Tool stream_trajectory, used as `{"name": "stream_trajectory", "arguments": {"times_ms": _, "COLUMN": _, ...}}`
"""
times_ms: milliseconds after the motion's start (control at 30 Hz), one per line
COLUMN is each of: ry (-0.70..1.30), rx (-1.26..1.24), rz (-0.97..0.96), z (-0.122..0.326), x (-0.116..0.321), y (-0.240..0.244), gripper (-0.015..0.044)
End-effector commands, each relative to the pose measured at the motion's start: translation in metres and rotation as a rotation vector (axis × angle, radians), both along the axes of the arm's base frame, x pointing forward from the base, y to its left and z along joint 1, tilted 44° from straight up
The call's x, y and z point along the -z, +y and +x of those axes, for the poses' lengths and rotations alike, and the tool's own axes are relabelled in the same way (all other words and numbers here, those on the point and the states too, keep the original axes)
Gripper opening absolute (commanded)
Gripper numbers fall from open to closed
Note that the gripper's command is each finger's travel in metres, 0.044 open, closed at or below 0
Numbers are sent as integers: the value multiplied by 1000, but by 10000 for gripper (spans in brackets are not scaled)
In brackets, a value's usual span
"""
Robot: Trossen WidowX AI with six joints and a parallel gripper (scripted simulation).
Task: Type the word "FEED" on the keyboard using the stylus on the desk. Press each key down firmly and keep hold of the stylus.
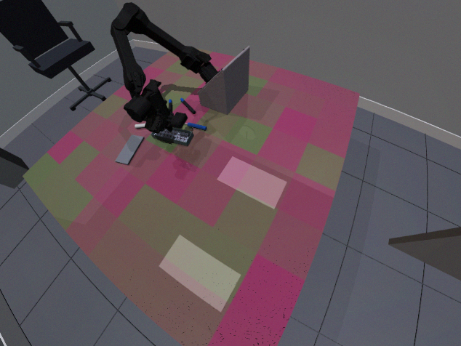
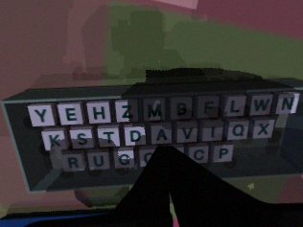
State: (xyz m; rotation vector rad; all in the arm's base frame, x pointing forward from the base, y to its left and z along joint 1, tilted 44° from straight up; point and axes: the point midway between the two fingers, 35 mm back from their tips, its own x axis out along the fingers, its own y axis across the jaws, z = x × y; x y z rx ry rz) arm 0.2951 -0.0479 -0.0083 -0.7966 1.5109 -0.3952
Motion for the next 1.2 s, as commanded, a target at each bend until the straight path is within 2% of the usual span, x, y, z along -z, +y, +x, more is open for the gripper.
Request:
{"name": "stream_trajectory", "arguments": {"times_ms": 0, "ry": 3, "rx": -12, "rz": -2, "z": 2, "x": -6, "y": -2, "gripper": 0}}
{"name": "stream_trajectory", "arguments": {"times_ms": 267, "ry": 3, "rx": -12, "rz": -2, "z": 3, "x": -7, "y": -4, "gripper": 0}}
{"name": "stream_trajectory", "arguments": {"times_ms": 467, "ry": 2, "rx": -12, "rz": -5, "z": 17, "x": -46, "y": -44, "gripper": 0}}
{"name": "stream_trajectory", "arguments": {"times_ms": 867, "ry": 2, "rx": -12, "rz": -5, "z": 17, "x": -46, "y": -44, "gripper": 0}}
{"name": "stream_trajectory", "arguments": {"times_ms": 1033, "ry": 4, "rx": -12, "rz": -4, "z": -14, "x": -33, "y": -34, "gripper": 0}}
{"name": "stream_trajectory", "arguments": {"times_ms": 1167, "ry": 4, "rx": -12, "rz": -4, "z": -16, "x": -33, "y": -33, "gripper": 0}}
